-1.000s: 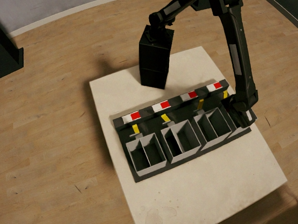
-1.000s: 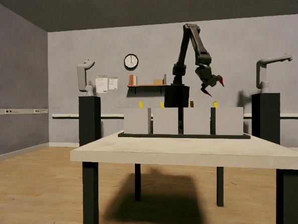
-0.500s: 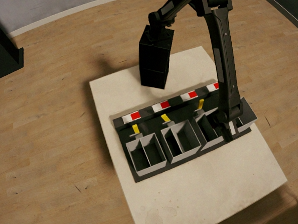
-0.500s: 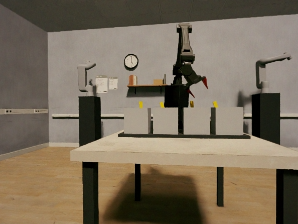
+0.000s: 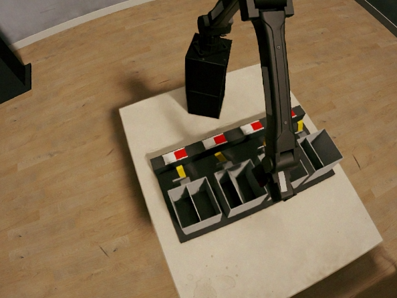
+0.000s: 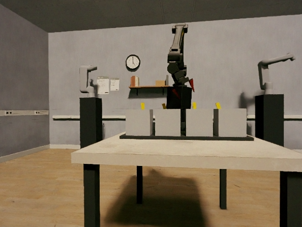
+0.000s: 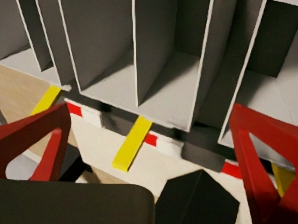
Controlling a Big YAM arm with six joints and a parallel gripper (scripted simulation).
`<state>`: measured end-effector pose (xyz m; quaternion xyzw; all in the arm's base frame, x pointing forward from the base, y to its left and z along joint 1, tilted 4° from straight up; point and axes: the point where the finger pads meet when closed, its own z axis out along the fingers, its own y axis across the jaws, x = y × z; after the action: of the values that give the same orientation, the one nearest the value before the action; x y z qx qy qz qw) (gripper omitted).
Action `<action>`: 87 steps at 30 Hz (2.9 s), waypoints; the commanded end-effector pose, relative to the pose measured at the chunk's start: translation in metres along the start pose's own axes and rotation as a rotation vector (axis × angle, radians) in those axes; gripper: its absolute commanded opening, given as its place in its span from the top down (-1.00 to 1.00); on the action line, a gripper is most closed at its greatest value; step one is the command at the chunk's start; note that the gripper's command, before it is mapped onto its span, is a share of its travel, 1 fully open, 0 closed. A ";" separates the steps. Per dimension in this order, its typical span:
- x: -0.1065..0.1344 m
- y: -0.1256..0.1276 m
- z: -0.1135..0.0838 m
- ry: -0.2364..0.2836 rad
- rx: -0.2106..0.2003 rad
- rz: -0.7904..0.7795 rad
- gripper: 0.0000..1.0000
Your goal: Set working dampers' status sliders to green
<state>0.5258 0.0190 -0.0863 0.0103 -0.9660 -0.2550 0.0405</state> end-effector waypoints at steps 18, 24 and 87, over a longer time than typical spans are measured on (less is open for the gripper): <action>-0.024 -0.110 -0.091 -0.169 0.209 -0.048 -1.00; -0.019 -0.140 -0.110 -0.187 0.266 -0.040 -1.00; 0.028 -0.261 -0.177 -0.199 0.499 0.017 0.28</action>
<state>0.4857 -0.2770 -0.0907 -0.0174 -0.9992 -0.0309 -0.0187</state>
